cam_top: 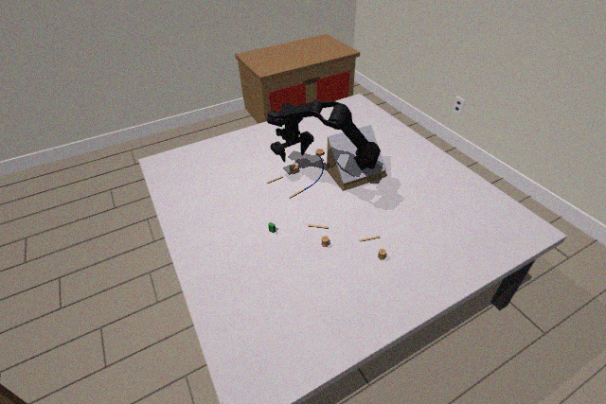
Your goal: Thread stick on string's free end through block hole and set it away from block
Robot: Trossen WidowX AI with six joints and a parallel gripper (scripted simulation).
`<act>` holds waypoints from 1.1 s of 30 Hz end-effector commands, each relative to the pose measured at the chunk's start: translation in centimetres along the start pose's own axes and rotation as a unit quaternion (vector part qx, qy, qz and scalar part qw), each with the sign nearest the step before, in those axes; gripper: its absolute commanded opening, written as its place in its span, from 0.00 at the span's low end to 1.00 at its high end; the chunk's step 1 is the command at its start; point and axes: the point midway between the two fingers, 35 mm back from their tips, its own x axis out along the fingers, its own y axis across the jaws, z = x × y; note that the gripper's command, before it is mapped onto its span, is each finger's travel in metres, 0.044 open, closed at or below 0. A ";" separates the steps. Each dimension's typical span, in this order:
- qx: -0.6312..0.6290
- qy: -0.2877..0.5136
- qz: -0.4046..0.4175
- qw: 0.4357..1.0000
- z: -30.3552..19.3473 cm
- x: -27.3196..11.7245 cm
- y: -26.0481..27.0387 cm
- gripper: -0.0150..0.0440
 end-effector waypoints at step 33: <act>0.023 -0.001 -0.002 1.000 0.1 2.1 0.1 0.66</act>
